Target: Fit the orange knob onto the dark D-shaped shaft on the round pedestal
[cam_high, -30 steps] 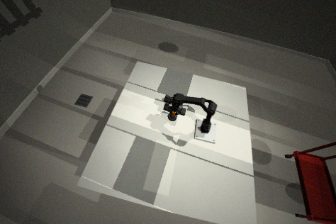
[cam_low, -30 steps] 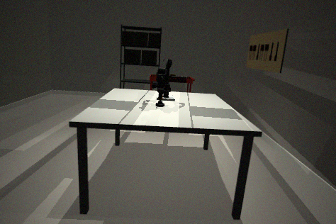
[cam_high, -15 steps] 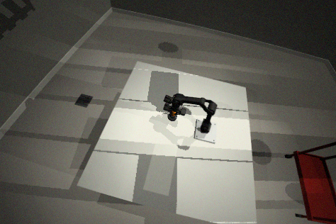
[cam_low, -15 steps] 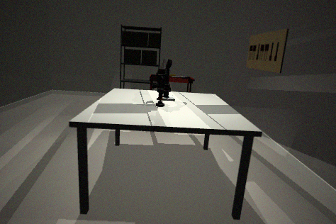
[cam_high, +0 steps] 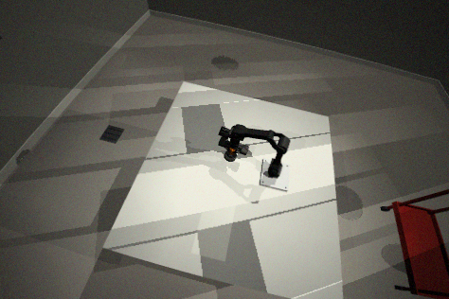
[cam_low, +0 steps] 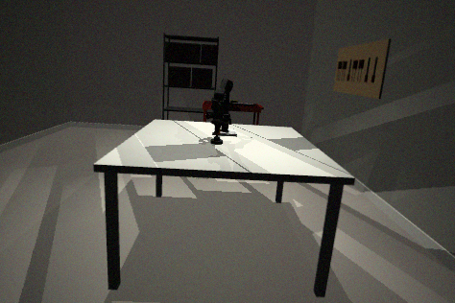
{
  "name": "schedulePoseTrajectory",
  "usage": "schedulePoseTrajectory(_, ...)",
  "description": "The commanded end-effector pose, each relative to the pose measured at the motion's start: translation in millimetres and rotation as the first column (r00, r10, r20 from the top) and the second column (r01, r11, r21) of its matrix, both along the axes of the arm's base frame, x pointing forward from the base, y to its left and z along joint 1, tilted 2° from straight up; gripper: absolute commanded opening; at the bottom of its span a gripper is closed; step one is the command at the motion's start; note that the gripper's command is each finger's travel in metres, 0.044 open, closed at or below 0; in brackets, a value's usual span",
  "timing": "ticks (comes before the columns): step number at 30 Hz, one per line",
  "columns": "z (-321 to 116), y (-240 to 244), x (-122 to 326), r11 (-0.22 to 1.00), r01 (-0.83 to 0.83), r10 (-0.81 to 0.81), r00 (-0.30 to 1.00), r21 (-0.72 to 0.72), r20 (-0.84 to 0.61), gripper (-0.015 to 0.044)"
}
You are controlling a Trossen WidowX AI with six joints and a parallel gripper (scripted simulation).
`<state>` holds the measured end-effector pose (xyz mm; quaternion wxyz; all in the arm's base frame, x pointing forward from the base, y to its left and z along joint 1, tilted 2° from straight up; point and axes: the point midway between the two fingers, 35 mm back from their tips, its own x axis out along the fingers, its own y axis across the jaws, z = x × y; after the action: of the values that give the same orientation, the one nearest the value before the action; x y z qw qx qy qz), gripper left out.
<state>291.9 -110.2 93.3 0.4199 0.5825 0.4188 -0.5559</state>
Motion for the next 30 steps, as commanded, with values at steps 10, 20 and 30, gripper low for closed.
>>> schedulePoseTrajectory(10,-2.0,-0.2,0.2,0.992,0.125,-0.125,0.992,0.001,-0.001,0.0)
schedulePoseTrajectory(20,-3.7,-0.4,0.7,0.992,0.125,-0.125,0.992,0.001,-0.001,0.0)
schedulePoseTrajectory(30,-3.7,-0.4,0.7,0.994,0.113,-0.113,0.994,0.001,0.0,0.0)
